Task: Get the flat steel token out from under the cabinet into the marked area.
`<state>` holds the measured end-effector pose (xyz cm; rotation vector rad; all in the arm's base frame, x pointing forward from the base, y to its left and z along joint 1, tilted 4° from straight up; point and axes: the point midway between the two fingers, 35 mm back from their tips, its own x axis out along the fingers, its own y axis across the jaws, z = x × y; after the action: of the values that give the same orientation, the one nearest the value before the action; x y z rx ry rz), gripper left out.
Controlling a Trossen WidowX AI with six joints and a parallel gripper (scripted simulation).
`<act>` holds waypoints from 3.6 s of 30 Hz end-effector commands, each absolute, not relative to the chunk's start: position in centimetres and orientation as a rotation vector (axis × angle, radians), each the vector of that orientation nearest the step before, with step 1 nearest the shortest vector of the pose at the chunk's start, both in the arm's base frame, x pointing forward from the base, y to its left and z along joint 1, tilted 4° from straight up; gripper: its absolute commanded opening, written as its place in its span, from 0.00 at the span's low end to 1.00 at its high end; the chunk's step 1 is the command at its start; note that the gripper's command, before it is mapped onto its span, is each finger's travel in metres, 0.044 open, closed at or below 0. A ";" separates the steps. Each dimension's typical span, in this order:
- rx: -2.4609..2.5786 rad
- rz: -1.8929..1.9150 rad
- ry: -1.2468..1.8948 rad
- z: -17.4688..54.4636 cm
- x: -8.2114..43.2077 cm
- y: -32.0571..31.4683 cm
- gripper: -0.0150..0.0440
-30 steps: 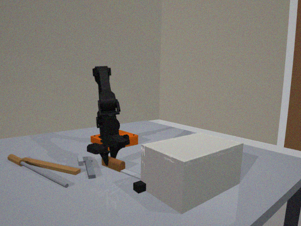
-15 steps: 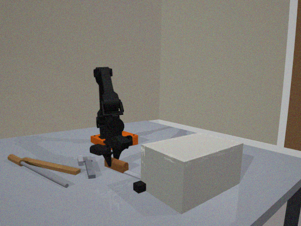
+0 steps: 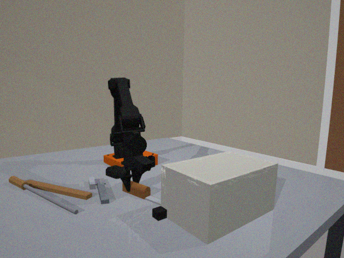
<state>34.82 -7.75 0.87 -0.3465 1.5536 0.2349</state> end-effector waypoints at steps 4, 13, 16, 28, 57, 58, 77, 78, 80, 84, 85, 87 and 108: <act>-0.349 0.232 1.552 0.9 35.8 -7.4 0.25; -0.349 0.233 1.551 0.9 36.7 -7.1 0.25; -0.349 0.233 1.551 0.9 37.0 -7.0 0.25; -0.348 0.233 1.550 0.9 38.2 -6.5 0.25; -0.348 0.233 1.548 0.9 40.9 -5.5 0.25; -0.348 0.233 1.547 1.0 41.0 -5.5 0.25; -0.347 0.233 1.546 0.9 42.4 -4.8 0.25; -0.347 0.233 1.546 0.9 42.4 -4.8 0.25; -0.347 0.233 1.546 0.8 42.4 -4.6 0.25; -0.347 0.234 1.546 0.7 42.2 -4.0 0.25; -0.347 0.234 1.546 0.7 42.1 -3.9 0.25; -0.347 0.234 1.546 0.7 42.0 -3.7 0.25; -0.346 0.235 1.546 0.7 41.6 -2.5 0.25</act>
<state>41.75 -2.82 0.84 -0.3477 1.5446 0.2242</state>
